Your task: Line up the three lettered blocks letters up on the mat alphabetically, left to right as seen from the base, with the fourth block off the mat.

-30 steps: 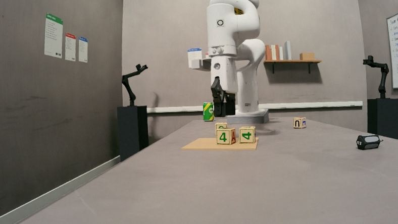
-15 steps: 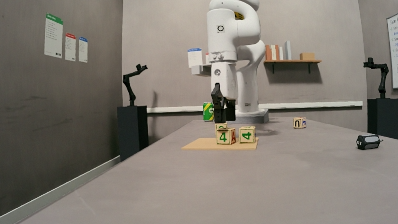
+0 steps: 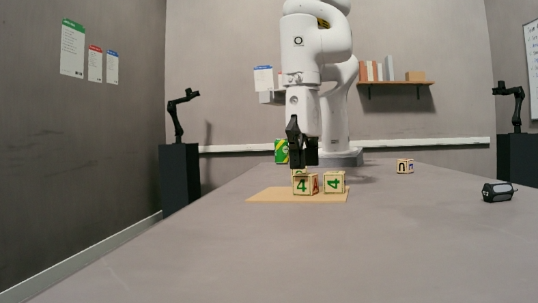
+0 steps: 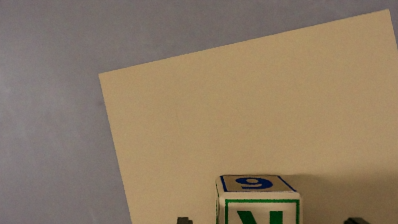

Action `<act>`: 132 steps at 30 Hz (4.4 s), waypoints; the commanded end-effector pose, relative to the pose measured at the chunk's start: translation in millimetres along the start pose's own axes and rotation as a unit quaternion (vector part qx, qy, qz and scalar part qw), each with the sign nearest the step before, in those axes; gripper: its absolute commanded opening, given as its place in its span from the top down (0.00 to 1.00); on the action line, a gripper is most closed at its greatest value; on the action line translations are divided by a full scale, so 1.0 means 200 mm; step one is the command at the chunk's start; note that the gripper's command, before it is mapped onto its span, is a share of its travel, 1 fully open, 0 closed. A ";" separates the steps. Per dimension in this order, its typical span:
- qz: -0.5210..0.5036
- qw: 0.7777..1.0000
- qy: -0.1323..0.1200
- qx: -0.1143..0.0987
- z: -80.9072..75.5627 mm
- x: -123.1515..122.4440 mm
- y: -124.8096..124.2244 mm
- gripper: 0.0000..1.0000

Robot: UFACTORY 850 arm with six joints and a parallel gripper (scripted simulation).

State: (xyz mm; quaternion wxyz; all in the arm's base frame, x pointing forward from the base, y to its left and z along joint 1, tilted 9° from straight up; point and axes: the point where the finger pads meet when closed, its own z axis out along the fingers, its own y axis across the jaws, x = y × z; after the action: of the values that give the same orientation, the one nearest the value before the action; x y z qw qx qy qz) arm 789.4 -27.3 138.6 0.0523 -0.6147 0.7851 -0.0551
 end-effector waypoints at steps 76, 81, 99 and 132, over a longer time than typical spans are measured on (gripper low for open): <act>0.000 1.000 0.000 0.001 0.25 0.00 -0.01 0.35; 0.000 1.000 0.000 0.001 0.25 0.00 -0.01 0.35; 0.000 1.000 0.000 0.001 0.25 0.00 -0.01 0.56; 0.000 1.000 0.000 0.001 0.20 0.00 -0.01 0.56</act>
State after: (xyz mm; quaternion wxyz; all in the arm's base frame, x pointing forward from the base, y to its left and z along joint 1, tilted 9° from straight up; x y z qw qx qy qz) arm 796.5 -28.3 93.3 0.0525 -0.6146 0.7851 -0.0552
